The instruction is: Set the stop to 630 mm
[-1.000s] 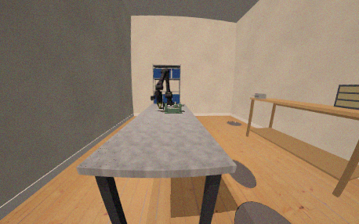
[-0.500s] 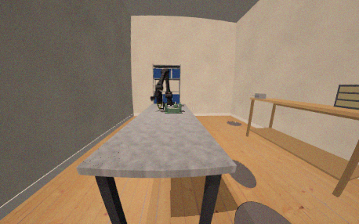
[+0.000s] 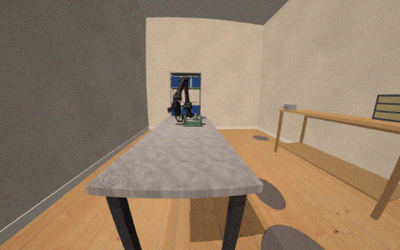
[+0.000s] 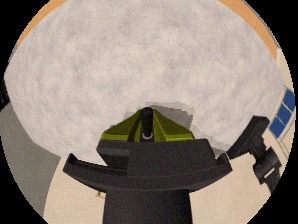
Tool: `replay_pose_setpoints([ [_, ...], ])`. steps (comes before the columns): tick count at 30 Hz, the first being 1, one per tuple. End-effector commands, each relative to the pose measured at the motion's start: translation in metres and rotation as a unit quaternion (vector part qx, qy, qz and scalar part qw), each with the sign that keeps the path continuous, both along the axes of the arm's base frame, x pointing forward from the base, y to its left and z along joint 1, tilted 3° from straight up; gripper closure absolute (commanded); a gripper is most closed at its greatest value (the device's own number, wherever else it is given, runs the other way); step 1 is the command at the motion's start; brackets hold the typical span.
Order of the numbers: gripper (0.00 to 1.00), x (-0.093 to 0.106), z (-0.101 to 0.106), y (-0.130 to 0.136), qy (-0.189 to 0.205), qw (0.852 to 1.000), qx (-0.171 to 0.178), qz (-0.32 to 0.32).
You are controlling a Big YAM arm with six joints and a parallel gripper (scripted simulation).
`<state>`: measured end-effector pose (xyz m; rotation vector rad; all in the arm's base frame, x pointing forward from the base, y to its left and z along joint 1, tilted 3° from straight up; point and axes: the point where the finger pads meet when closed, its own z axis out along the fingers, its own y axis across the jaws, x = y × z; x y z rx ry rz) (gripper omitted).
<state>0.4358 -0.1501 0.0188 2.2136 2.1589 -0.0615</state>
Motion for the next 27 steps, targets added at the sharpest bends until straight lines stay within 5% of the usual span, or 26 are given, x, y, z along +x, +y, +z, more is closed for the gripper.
replay_pose_setpoints([
  [1, 0.94, 0.041, 0.008, -0.002, -0.031, 1.0, -0.007, 0.001],
  [27, 0.94, 0.053, 0.015, -0.001, -0.031, 0.999, -0.007, 0.001],
])
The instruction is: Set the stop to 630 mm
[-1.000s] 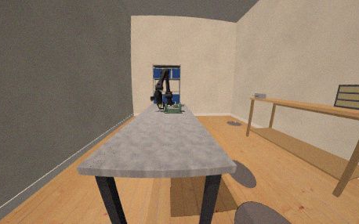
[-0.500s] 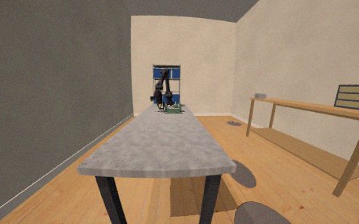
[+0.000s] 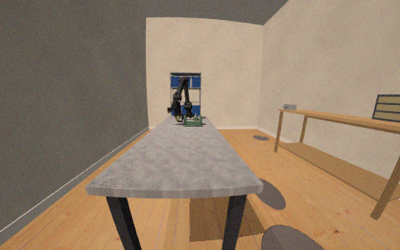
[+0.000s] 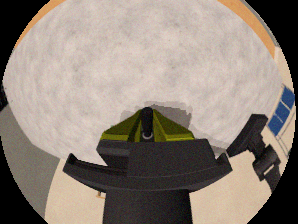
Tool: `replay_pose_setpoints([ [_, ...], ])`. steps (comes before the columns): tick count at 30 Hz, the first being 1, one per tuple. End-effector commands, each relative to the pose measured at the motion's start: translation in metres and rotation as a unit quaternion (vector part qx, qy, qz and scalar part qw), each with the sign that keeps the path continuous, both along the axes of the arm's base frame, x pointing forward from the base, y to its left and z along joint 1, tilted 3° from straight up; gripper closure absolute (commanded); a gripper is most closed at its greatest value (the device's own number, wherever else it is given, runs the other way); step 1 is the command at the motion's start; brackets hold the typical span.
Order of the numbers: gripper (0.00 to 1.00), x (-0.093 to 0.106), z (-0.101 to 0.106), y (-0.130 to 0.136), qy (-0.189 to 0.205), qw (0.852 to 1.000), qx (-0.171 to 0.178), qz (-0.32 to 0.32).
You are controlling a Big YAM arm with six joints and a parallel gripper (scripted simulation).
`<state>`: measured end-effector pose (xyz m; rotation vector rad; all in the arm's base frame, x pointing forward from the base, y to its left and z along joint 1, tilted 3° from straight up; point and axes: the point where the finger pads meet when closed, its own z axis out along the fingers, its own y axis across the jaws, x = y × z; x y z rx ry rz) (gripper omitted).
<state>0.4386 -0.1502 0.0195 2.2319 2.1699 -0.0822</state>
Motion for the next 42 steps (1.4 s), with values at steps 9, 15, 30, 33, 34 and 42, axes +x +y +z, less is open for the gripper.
replay_pose_setpoints([
  [9, 0.94, 0.057, 0.017, -0.001, -0.043, 0.999, -0.01, 0.003],
  [15, 0.94, 0.059, 0.019, -0.001, -0.044, 0.999, -0.01, 0.003],
  [30, 0.94, 0.07, 0.028, 0.0, -0.044, 0.999, -0.01, 0.003],
  [33, 0.94, 0.073, 0.032, 0.0, -0.044, 0.999, -0.01, 0.003],
  [34, 0.94, 0.074, 0.033, 0.0, -0.044, 0.999, -0.01, 0.003],
  [42, 0.94, 0.08, 0.041, 0.001, -0.045, 0.999, -0.01, 0.003],
])
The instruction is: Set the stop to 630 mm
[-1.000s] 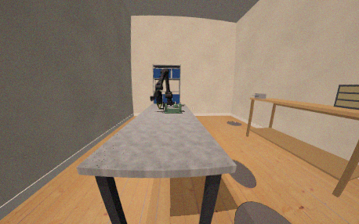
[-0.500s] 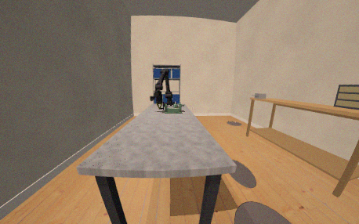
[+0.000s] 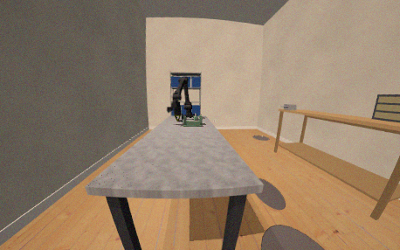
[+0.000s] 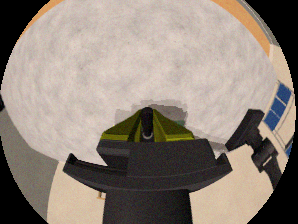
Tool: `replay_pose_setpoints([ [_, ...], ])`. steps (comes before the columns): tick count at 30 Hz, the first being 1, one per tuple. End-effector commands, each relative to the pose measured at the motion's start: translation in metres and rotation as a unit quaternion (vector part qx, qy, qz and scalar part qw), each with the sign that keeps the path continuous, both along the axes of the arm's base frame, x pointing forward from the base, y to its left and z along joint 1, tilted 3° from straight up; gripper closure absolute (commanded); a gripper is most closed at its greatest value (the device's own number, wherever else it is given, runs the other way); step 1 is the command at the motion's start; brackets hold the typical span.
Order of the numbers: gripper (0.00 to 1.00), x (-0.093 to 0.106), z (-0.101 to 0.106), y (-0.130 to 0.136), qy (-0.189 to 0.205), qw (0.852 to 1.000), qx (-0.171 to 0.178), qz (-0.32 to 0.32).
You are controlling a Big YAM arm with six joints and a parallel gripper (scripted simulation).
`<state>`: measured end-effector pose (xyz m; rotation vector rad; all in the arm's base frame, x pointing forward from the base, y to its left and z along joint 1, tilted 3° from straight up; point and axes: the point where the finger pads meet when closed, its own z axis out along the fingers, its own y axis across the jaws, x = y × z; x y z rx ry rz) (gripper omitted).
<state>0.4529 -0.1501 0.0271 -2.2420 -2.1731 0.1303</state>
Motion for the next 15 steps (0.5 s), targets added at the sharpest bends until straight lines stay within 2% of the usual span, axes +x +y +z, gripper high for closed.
replay_pose_setpoints([
  [1, 0.94, 0.066, 0.034, 0.001, -0.071, 0.997, -0.015, 0.006],
  [8, 0.94, 0.066, 0.038, 0.001, -0.071, 0.997, -0.015, 0.006],
  [11, 0.94, 0.064, 0.059, 0.0, -0.091, 0.996, -0.02, 0.006],
  [15, 0.94, 0.064, 0.061, 0.001, -0.086, 0.996, -0.019, 0.006],
])
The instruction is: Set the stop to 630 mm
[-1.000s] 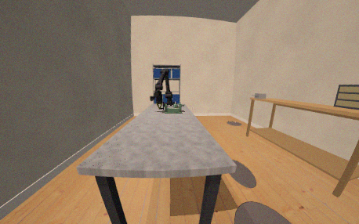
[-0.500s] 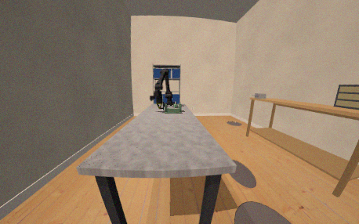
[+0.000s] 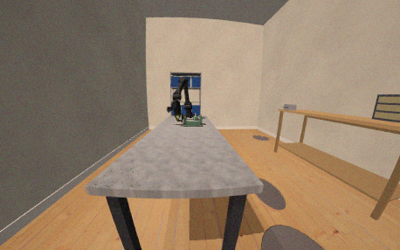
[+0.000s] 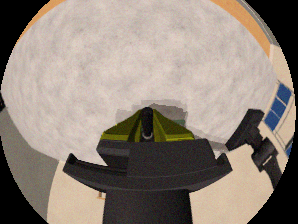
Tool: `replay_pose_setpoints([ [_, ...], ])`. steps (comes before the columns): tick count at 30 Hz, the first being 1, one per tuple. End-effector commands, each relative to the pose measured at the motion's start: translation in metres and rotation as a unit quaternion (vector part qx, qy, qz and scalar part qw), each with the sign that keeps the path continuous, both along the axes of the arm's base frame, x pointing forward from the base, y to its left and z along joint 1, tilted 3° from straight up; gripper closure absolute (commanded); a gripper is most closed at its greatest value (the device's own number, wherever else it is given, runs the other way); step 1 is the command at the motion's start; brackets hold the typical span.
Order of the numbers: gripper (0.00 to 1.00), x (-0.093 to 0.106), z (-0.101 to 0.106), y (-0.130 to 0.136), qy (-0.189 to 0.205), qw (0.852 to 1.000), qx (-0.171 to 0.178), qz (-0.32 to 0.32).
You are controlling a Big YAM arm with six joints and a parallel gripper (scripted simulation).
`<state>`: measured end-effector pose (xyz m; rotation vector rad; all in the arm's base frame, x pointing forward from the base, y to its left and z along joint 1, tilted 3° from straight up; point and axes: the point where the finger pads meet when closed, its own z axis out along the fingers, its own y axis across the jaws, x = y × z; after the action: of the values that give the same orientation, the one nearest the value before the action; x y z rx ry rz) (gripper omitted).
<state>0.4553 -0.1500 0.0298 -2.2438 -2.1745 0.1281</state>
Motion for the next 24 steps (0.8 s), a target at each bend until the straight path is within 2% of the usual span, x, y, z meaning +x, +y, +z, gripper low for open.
replay_pose_setpoints([
  [1, 0.94, 0.06, 0.061, 0.001, -0.084, 0.996, -0.018, 0.006],
  [24, 0.94, 0.062, 0.084, 0.003, -0.085, 0.996, -0.018, 0.006],
])
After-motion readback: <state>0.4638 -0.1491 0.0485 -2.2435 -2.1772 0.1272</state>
